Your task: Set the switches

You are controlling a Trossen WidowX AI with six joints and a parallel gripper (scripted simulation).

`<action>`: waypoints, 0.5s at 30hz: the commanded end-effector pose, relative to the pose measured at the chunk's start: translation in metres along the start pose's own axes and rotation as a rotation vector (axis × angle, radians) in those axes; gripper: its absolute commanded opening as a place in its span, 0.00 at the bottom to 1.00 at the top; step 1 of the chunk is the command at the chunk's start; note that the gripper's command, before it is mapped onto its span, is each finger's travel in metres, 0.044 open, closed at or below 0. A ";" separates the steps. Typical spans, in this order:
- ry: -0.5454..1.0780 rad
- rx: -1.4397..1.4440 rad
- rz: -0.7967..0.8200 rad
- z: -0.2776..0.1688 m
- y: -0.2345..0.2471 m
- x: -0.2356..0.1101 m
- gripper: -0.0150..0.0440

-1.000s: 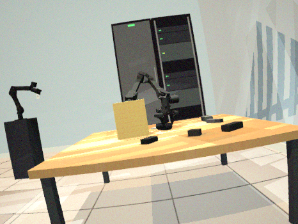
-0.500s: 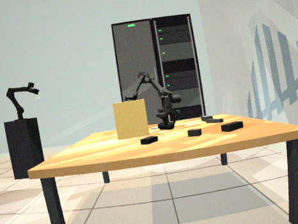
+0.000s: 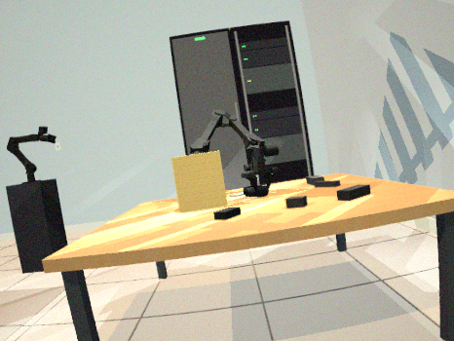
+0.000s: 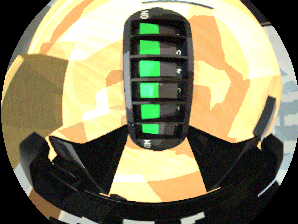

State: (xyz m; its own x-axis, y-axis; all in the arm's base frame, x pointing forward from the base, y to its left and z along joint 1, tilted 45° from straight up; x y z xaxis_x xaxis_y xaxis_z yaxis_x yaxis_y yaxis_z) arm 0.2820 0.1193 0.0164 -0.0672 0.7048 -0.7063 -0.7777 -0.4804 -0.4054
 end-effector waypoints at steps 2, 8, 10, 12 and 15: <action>0.007 -0.005 -0.006 -0.004 -0.007 -0.001 0.25; 0.007 -0.005 -0.006 -0.007 -0.012 -0.001 0.25; 0.007 -0.006 -0.006 -0.008 -0.013 -0.002 0.25; 0.001 -0.001 0.000 -0.006 -0.010 0.000 0.30; 0.001 -0.001 0.000 -0.006 -0.010 0.000 0.43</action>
State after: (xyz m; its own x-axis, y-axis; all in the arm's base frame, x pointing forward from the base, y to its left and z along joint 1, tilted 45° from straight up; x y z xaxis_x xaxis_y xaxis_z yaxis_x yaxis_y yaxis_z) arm 0.2936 0.1207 0.0171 -0.0665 0.7045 -0.7066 -0.7774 -0.4805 -0.4059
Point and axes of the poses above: the point midway between the two fingers, 35 mm back from their tips, its own x axis out along the fingers, its own y axis across the jaws, z = x × y, the point moved 8 cm from there along -x, back along the fingers, and after that the axes turned 10 degrees about -x, right-handed, at the moved point
